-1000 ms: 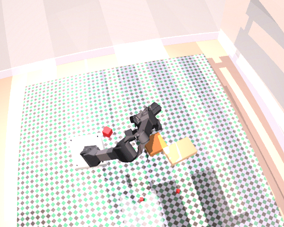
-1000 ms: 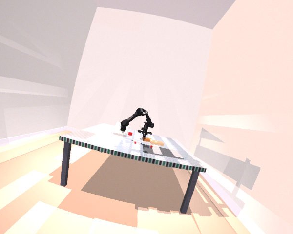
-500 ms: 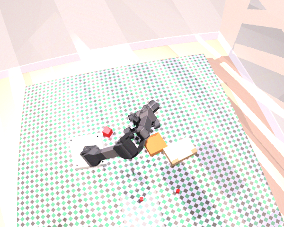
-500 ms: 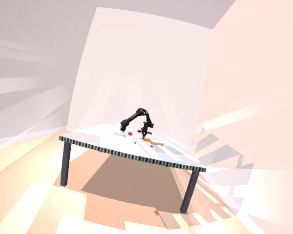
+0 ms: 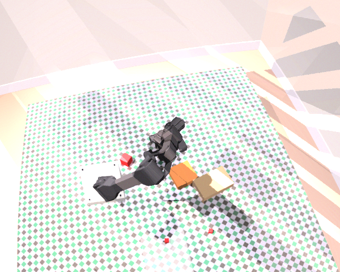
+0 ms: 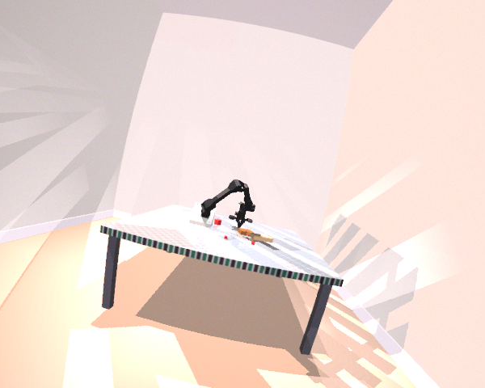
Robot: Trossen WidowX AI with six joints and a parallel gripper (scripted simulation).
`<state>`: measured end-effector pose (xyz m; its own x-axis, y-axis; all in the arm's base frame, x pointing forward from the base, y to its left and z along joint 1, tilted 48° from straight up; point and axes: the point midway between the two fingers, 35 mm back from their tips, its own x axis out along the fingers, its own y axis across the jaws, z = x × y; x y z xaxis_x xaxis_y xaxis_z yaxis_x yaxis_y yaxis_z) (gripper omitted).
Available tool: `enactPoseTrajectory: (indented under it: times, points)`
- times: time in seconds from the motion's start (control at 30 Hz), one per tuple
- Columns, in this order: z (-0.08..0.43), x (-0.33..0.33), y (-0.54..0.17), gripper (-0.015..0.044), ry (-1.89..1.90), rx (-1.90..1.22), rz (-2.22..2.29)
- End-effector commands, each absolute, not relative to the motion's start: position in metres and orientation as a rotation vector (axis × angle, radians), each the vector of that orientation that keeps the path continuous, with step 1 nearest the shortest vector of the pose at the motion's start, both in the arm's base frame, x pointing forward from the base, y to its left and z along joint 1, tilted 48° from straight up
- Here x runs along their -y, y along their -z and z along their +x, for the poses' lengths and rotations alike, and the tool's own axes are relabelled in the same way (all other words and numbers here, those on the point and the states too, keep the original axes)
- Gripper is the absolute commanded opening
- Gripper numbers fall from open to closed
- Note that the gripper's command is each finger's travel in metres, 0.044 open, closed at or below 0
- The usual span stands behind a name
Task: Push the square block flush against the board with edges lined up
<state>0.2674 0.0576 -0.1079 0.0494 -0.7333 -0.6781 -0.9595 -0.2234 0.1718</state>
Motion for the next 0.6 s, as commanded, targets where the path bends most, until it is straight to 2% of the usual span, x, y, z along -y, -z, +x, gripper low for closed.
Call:
enactPoseTrajectory:
  times: [0.0,0.1,0.23,0.4,0.57]
  points:
    - [0.267,-0.063,0.112,0.0000,-0.960,-1.706,-2.002]
    - [0.266,-0.063,0.109,0.0000,-0.965,-1.708,-2.006]
    - [0.263,-0.100,0.076,0.0000,-0.963,-1.705,-2.001]
    - [0.263,-0.102,0.073,0.0000,-0.962,-1.705,-2.001]
    - [0.300,-0.092,0.060,0.0000,-1.003,-1.697,-2.028]
